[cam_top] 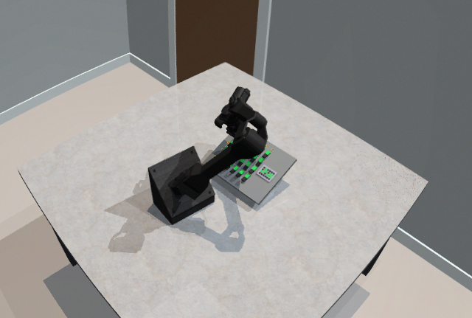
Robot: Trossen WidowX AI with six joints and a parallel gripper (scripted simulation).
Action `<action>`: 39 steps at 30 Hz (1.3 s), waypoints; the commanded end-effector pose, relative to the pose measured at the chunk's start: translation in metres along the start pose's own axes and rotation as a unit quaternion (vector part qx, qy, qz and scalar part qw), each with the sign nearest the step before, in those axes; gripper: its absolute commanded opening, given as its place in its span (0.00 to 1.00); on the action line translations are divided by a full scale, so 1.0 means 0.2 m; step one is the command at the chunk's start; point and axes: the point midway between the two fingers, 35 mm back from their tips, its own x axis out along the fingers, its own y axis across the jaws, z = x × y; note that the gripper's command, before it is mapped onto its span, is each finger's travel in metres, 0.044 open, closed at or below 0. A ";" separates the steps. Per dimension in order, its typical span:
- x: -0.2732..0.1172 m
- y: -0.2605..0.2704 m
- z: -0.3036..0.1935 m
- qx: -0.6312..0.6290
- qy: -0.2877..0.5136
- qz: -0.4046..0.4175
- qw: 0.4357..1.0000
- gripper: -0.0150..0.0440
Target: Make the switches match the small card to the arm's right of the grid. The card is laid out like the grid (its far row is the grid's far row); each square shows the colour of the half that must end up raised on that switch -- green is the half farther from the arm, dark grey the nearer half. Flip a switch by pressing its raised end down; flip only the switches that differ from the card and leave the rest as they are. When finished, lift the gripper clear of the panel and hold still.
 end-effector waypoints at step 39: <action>-0.31 -0.02 -0.02 -0.003 0.013 -0.002 1.000 0.25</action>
